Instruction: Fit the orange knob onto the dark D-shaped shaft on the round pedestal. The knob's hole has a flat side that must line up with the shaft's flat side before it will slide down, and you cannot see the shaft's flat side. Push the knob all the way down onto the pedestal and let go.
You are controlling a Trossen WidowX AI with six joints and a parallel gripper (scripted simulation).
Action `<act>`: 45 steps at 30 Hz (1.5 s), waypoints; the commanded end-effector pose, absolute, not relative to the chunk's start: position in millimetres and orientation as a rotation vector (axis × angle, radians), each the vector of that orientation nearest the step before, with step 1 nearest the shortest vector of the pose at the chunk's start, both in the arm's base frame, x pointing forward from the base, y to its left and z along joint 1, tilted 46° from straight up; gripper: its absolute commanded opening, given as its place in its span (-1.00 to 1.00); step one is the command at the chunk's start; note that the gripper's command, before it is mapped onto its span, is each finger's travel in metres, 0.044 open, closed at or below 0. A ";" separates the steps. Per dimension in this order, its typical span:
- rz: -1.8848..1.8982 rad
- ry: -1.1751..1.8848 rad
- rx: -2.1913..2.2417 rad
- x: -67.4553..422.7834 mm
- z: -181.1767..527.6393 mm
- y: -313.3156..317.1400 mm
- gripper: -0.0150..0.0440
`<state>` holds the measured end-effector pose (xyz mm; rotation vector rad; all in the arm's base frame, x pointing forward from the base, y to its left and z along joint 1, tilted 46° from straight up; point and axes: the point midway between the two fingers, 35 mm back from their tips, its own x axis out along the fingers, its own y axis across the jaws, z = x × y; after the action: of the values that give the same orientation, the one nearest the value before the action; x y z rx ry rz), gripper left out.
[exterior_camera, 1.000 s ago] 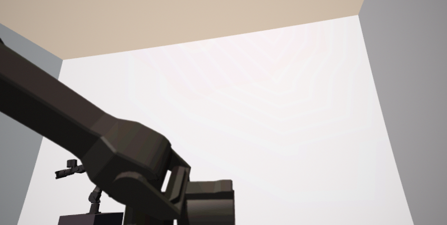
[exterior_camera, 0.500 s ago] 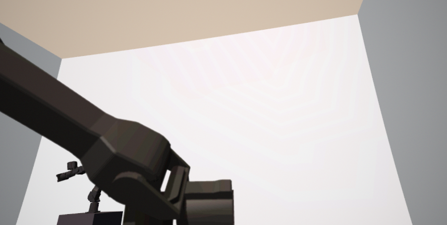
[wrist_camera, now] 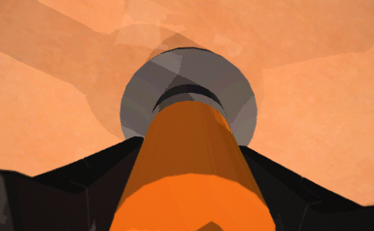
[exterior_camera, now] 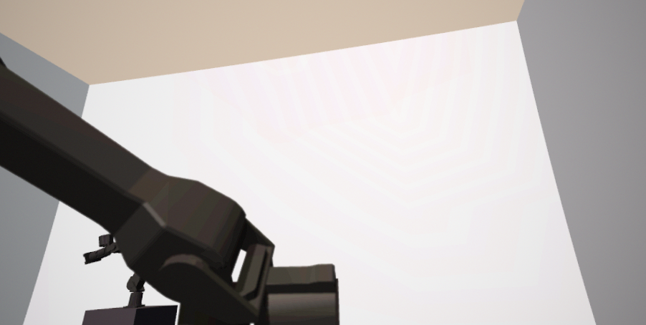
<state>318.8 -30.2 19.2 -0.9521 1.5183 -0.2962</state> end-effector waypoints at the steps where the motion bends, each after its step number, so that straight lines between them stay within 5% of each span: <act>1: -0.302 1.519 -0.955 317.9 17.1 -33.7 -0.49; 26: -0.231 1.538 -1.021 318.3 12.9 -37.0 -0.49; 42: -0.231 1.538 -1.021 318.3 12.9 -37.0 0.93; 45: -0.231 1.538 -1.021 318.3 12.9 -37.0 1.00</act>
<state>318.3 -36.8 12.7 -1.0228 1.5378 -0.2294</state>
